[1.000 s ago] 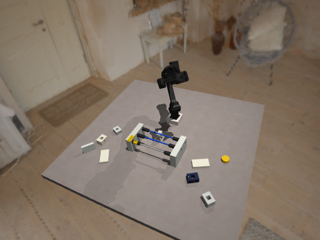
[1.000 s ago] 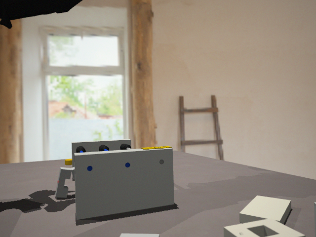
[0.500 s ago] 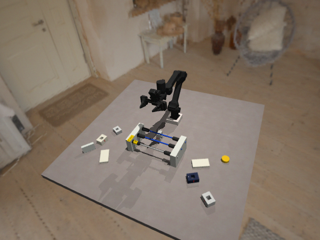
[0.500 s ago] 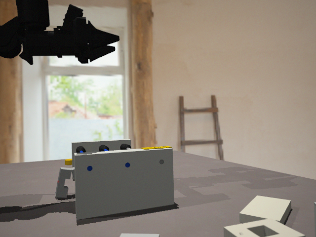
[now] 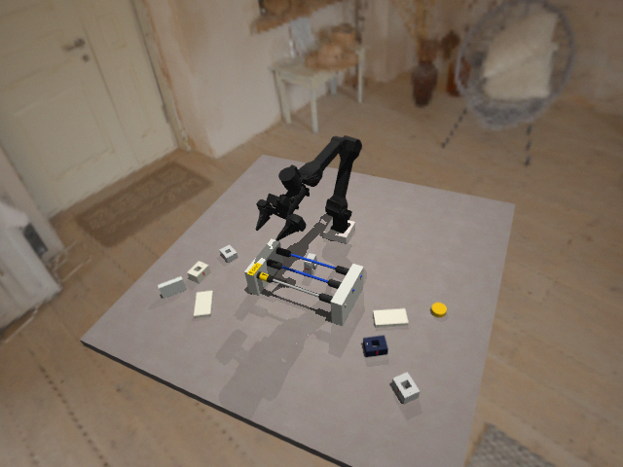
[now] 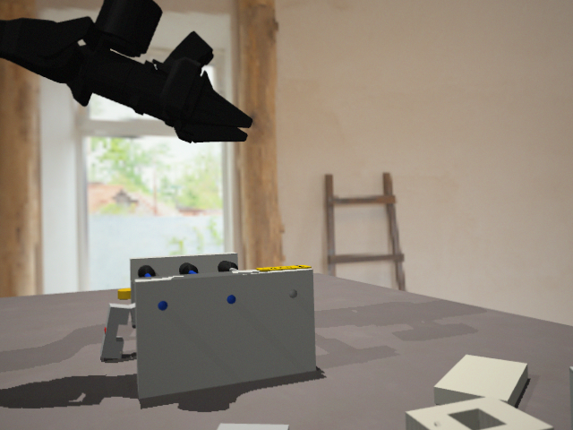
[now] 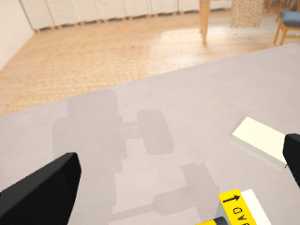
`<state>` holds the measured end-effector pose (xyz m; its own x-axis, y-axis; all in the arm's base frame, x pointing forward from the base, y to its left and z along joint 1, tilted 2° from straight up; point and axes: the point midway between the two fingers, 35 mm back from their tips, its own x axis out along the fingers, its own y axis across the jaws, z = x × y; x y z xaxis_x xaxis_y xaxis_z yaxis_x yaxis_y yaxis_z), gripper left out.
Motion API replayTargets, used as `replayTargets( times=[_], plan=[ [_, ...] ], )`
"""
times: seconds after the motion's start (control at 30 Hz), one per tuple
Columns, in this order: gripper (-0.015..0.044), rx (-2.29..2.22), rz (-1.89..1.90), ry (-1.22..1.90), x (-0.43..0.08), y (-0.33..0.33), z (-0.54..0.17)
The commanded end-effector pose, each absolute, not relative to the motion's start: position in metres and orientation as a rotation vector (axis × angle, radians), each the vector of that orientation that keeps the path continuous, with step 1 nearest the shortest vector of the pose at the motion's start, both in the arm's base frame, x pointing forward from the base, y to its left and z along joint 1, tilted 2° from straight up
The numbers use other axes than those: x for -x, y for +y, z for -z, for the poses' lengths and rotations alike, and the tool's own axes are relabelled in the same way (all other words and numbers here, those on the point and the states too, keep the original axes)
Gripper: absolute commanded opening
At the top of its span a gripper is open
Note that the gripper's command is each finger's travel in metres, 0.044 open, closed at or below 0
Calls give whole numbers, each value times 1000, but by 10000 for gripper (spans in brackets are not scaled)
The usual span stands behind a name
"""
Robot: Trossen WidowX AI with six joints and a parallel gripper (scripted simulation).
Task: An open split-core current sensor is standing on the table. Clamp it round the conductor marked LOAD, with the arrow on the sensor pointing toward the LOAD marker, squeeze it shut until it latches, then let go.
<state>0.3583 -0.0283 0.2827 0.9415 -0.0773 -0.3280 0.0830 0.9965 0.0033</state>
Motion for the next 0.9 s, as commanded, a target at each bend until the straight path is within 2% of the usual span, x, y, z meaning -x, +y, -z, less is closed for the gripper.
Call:
replayTargets(
  times=[0.0, 0.27, 0.87],
  plan=[
    [440, -41, 138, 622, -377, -53, -255],
    [440, -121, 212, 1091, -376, -87, -207],
    [440, -123, 214, 1102, -375, -88, -206]
  ],
)
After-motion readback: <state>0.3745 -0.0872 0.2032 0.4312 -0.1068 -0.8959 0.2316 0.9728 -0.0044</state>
